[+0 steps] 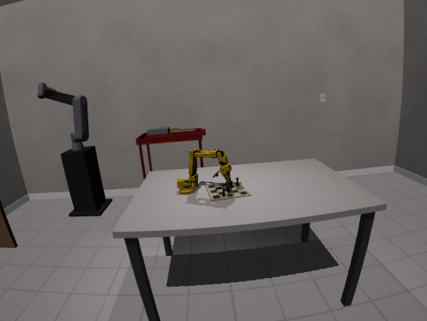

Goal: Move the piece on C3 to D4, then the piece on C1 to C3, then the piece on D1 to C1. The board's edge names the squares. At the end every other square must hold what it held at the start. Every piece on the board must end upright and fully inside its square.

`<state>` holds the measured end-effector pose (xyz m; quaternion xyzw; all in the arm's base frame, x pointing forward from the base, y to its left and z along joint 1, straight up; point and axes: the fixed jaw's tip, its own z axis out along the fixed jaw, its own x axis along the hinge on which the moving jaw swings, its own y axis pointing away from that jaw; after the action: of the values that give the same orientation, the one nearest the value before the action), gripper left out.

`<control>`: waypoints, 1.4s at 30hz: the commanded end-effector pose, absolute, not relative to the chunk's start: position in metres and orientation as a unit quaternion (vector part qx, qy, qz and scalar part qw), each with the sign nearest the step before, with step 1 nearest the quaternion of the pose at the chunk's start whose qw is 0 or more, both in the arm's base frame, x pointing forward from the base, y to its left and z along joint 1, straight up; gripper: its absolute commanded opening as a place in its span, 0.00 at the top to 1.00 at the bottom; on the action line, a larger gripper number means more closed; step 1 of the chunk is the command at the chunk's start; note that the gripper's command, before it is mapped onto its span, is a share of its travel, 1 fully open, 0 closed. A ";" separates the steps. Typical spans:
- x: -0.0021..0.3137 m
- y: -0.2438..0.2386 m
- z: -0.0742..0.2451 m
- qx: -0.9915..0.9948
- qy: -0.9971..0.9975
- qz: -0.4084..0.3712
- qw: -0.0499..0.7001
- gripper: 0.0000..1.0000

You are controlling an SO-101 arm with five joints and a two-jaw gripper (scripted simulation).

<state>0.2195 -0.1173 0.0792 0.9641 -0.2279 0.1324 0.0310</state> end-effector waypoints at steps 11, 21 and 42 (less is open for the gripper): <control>0.219 -0.124 0.085 0.959 -0.243 0.140 0.034 1.00; 0.219 -0.124 0.085 0.959 -0.243 0.140 0.034 1.00; 0.220 -0.125 0.082 0.959 -0.243 0.140 0.034 1.00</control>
<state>0.2209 -0.1223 0.0856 0.9605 -0.2348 0.1450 0.0351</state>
